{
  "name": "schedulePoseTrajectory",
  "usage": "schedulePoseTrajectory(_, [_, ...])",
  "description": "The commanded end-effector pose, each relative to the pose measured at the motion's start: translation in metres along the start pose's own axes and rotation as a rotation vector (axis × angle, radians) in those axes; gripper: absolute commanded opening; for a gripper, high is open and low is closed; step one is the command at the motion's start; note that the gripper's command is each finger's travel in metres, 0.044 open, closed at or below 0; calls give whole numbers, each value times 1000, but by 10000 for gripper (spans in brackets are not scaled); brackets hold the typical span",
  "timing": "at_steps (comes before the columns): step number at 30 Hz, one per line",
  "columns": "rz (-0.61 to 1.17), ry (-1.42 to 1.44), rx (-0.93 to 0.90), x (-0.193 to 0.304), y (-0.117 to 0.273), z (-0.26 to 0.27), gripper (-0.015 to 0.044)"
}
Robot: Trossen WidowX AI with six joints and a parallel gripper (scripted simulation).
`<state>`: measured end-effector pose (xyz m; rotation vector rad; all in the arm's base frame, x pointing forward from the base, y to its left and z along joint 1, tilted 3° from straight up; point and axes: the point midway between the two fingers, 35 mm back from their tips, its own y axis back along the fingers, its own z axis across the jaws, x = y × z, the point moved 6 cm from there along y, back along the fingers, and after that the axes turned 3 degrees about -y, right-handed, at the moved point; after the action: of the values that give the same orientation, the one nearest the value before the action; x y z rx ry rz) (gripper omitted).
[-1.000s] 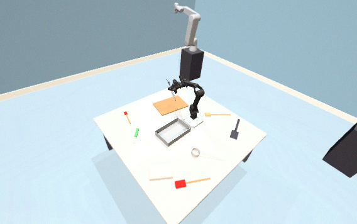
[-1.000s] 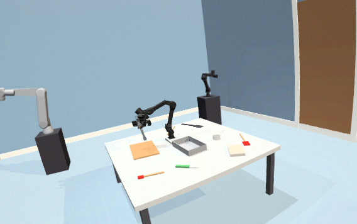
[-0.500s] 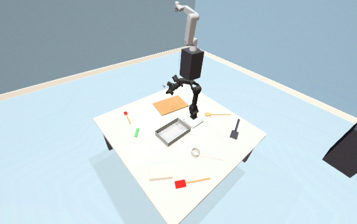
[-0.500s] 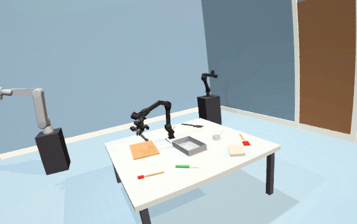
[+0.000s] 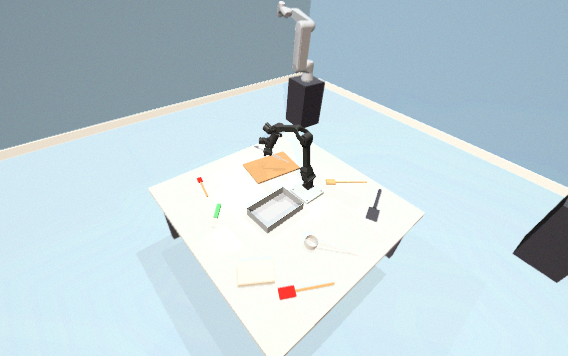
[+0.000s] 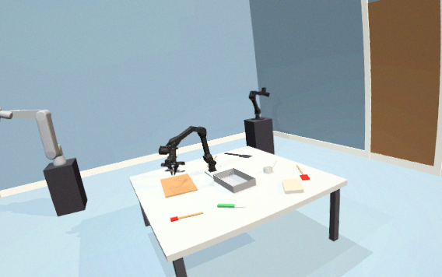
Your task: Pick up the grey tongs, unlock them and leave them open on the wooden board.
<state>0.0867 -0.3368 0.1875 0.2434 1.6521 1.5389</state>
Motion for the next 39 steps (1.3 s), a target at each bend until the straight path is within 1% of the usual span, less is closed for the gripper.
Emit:
schedulePoseTrajectory(1, [110,33,20,-3,-9,3,-150])
schedulePoseTrajectory(11, [393,125,69,-6,-29,13,-150])
schedulePoseTrajectory(22, [398,127,70,-6,-31,13,-150])
schedulePoseTrajectory(39, [398,127,70,4,-55,10,-150])
